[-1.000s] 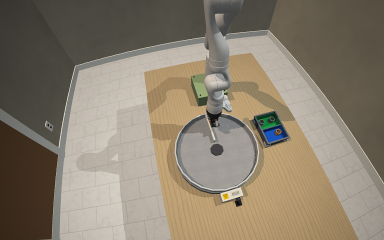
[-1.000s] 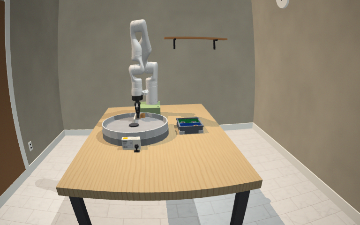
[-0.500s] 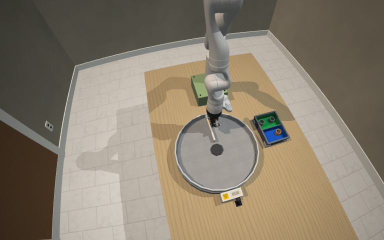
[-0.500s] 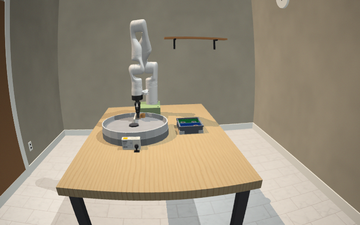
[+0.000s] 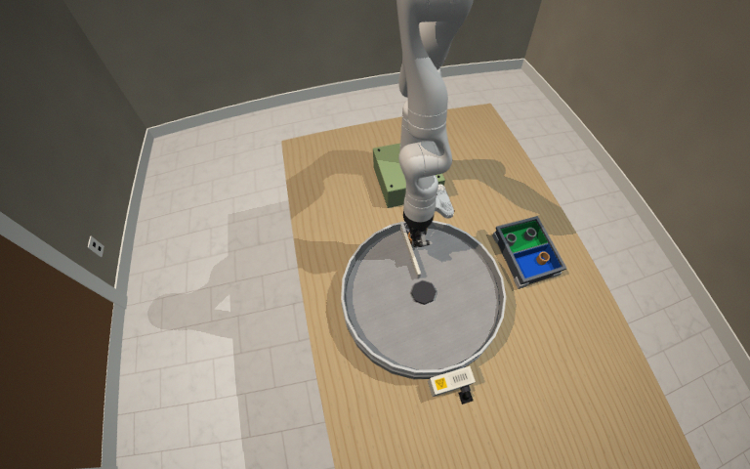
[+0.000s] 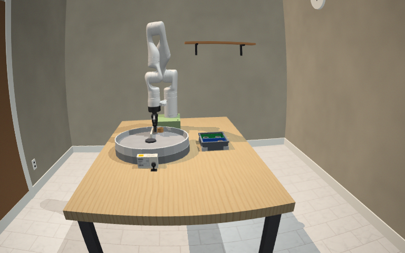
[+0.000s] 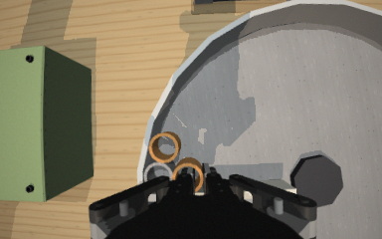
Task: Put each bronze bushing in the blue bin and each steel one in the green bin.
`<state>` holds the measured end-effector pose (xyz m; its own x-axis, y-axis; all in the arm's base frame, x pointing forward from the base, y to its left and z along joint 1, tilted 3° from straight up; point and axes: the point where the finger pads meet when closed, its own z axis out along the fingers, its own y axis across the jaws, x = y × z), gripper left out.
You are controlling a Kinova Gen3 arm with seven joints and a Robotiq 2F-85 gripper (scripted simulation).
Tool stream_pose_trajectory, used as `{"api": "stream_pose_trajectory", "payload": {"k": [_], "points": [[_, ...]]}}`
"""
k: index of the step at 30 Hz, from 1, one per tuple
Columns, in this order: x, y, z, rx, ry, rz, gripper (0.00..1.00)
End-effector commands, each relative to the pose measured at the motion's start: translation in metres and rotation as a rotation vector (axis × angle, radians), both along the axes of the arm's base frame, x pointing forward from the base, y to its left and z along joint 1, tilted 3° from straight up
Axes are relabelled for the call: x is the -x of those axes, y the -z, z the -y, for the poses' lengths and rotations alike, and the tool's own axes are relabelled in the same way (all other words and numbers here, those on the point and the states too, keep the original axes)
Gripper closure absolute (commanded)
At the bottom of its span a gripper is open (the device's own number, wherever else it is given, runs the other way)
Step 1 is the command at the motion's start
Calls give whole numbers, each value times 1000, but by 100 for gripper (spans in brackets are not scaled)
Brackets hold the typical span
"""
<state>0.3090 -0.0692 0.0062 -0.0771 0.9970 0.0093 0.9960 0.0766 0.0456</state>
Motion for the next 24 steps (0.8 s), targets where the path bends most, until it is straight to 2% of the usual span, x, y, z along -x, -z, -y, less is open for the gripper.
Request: {"api": "stream_pose_trajectory", "payload": {"k": [1,24], "points": [[0,-1,0,0,1,2,100],[0,-7,0,0,0,1,100]]}}
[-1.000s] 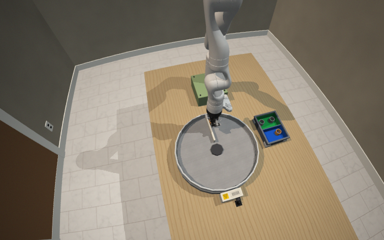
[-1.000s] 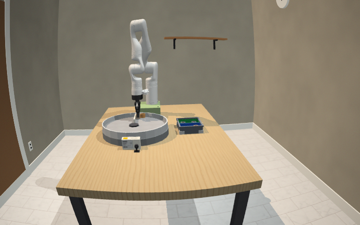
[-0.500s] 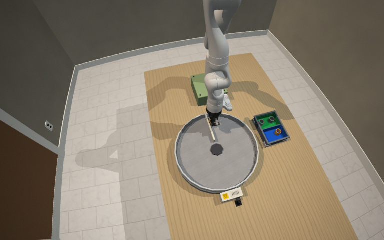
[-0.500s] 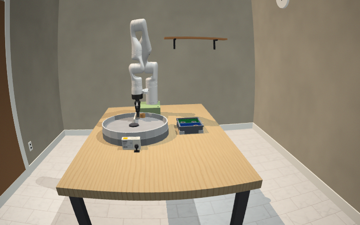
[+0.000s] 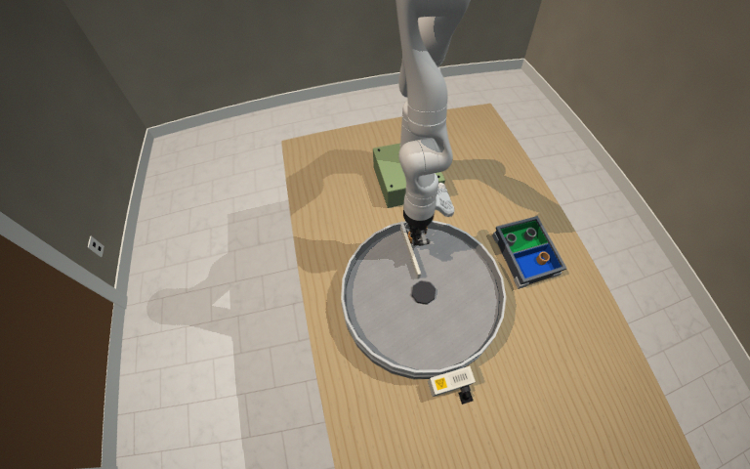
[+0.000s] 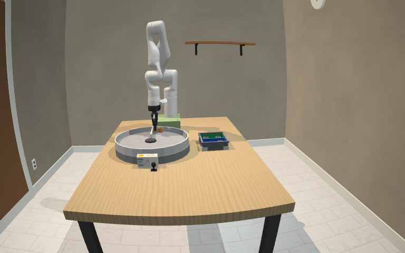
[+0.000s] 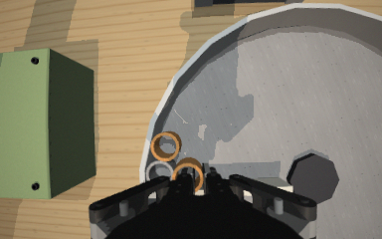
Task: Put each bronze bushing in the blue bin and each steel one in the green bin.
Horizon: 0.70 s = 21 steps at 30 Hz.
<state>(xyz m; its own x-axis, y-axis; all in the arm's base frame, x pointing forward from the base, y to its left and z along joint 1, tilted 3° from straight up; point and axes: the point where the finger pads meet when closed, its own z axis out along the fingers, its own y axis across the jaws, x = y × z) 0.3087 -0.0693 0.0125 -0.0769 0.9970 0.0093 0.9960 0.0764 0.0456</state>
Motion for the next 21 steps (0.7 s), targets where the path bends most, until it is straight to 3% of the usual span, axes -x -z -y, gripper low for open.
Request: {"api": "stream_pose_trajectory", "payload": {"k": [1,21], "points": [[0,-1,0,0,0,1,100],[0,-6,0,0,0,2,100]]}}
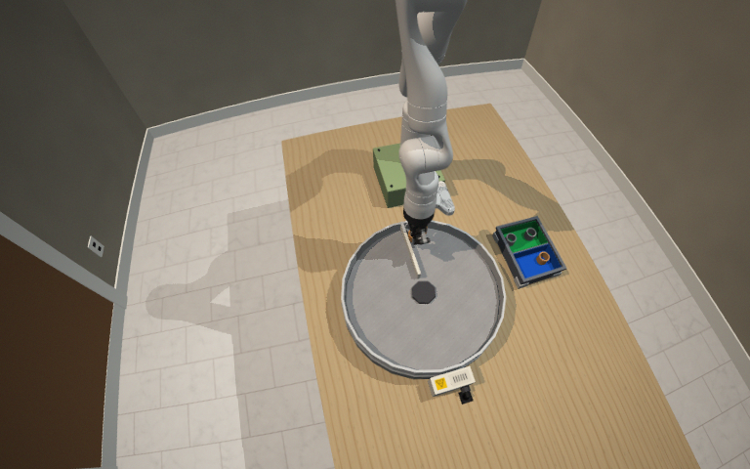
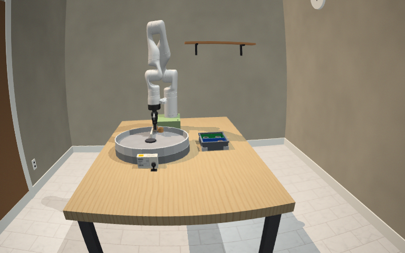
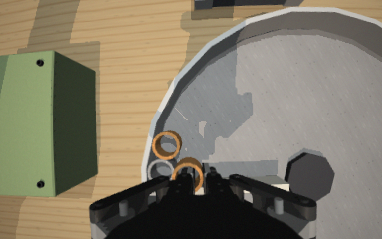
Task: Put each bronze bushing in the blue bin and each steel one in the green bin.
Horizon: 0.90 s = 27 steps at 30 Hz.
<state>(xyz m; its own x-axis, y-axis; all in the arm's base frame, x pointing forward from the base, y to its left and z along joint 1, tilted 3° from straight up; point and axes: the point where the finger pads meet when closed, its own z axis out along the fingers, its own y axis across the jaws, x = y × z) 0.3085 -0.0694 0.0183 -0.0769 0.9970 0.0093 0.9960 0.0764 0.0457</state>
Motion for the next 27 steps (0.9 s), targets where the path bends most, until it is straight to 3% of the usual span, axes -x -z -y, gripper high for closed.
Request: {"api": "stream_pose_trajectory", "payload": {"k": [1,27], "points": [[0,-1,0,0,0,1,100],[0,-9,0,0,0,1,100]]}}
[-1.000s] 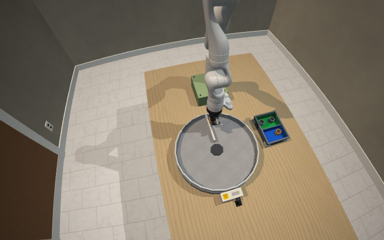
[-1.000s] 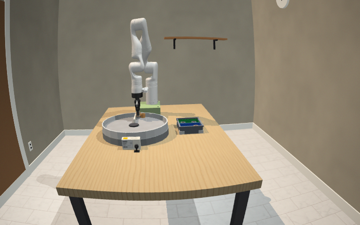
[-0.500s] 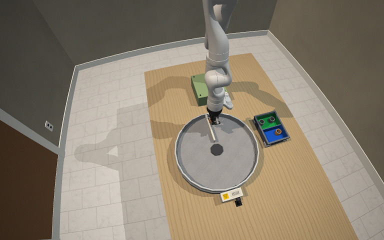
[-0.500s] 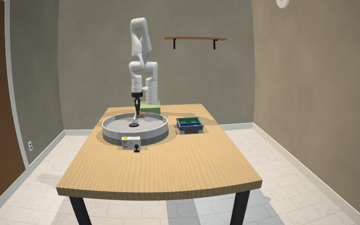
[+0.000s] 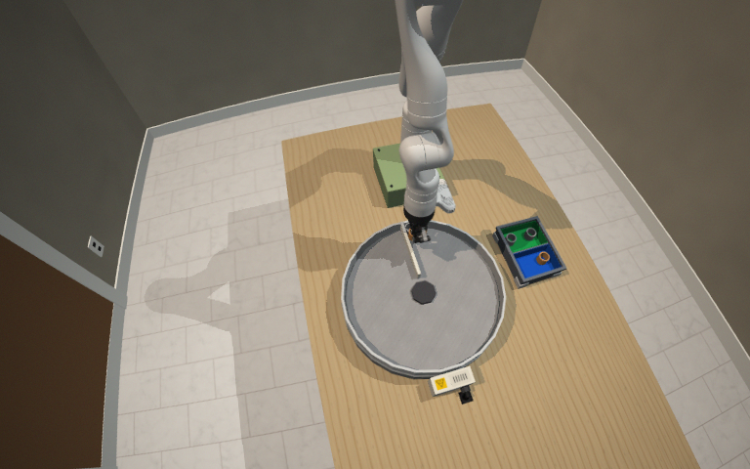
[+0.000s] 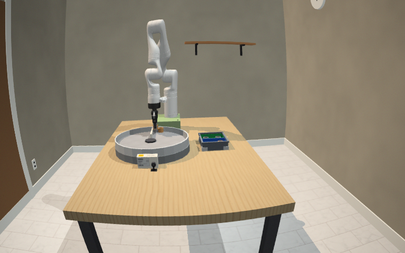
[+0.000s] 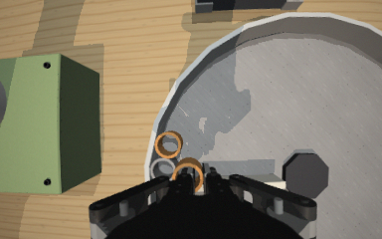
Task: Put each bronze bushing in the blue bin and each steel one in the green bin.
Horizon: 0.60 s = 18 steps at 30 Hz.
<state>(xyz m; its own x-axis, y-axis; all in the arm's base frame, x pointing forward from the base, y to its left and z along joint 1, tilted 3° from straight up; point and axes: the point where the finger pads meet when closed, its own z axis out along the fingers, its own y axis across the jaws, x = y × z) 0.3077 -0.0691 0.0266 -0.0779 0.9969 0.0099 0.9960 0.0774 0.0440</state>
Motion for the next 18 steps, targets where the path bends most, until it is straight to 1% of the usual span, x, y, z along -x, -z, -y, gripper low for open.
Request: {"api": "stream_pose_trajectory", "payload": {"k": [1,15,18], "points": [[-1,-1,1,1,1,3,100],[-1,-4,1,1,1,3,100],[0,-20,1,1,1,3,100]]}}
